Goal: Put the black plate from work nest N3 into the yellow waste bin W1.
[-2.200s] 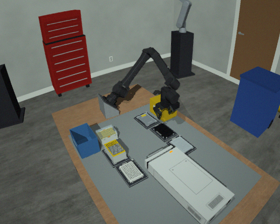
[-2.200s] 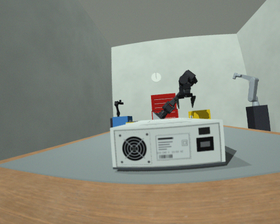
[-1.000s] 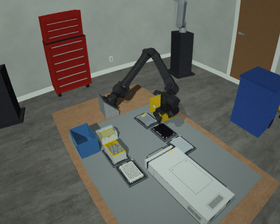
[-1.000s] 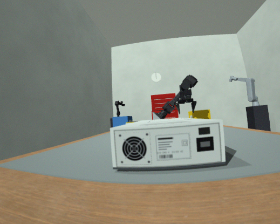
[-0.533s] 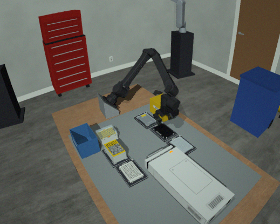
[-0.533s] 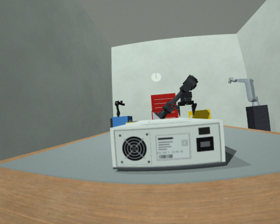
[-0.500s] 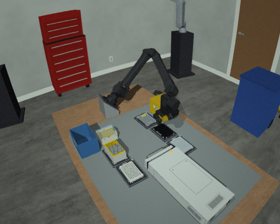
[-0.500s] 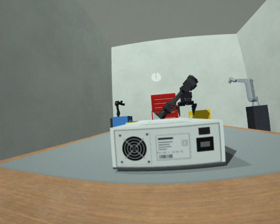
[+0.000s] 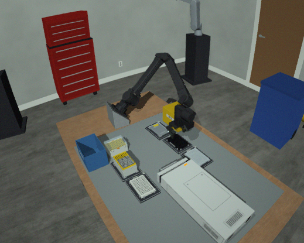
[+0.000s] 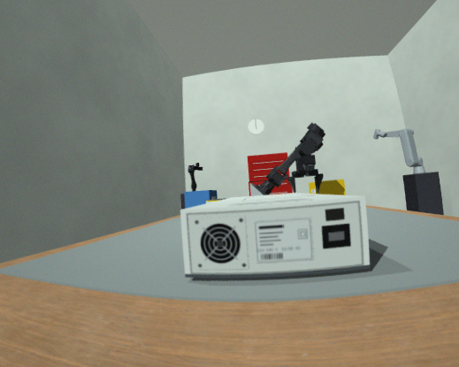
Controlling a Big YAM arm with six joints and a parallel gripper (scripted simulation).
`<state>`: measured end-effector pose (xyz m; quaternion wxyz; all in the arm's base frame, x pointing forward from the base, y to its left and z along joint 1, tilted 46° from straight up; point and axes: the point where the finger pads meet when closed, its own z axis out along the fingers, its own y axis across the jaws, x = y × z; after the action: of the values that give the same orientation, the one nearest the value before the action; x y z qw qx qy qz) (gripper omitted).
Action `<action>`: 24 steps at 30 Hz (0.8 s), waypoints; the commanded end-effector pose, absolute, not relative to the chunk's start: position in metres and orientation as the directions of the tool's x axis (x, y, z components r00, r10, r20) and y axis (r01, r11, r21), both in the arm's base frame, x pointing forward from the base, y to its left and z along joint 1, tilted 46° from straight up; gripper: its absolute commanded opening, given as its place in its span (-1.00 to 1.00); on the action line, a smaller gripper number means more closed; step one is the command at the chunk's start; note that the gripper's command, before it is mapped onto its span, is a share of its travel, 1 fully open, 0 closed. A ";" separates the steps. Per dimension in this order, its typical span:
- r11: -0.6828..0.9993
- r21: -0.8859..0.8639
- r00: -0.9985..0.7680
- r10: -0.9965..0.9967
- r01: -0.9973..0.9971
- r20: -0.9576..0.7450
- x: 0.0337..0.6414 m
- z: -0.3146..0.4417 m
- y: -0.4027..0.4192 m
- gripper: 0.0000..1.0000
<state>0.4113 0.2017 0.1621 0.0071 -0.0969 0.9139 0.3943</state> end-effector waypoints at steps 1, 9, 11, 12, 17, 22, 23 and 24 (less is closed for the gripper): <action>0.673 0.719 -0.982 -0.172 -0.173 -0.075 0.411 0.152 0.212 1.00; 0.673 0.719 -0.982 -0.172 -0.173 -0.075 0.410 0.145 0.219 1.00; 0.673 0.719 -0.982 -0.172 -0.173 -0.075 0.410 0.145 0.219 1.00; 0.670 0.718 -0.980 -0.172 -0.188 -0.096 0.418 0.152 0.222 1.00; 0.673 0.719 -0.982 -0.172 -0.173 -0.075 0.410 0.139 0.225 1.00; 0.673 0.719 -0.982 -0.172 -0.175 -0.077 0.410 0.135 0.230 1.00; 0.673 0.719 -0.982 -0.172 -0.173 -0.075 0.409 0.133 0.231 1.00; 0.673 0.719 -0.982 -0.172 -0.173 -0.075 0.409 0.133 0.232 1.00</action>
<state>0.4090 0.2232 0.1415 0.0064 -0.0975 0.9139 0.3940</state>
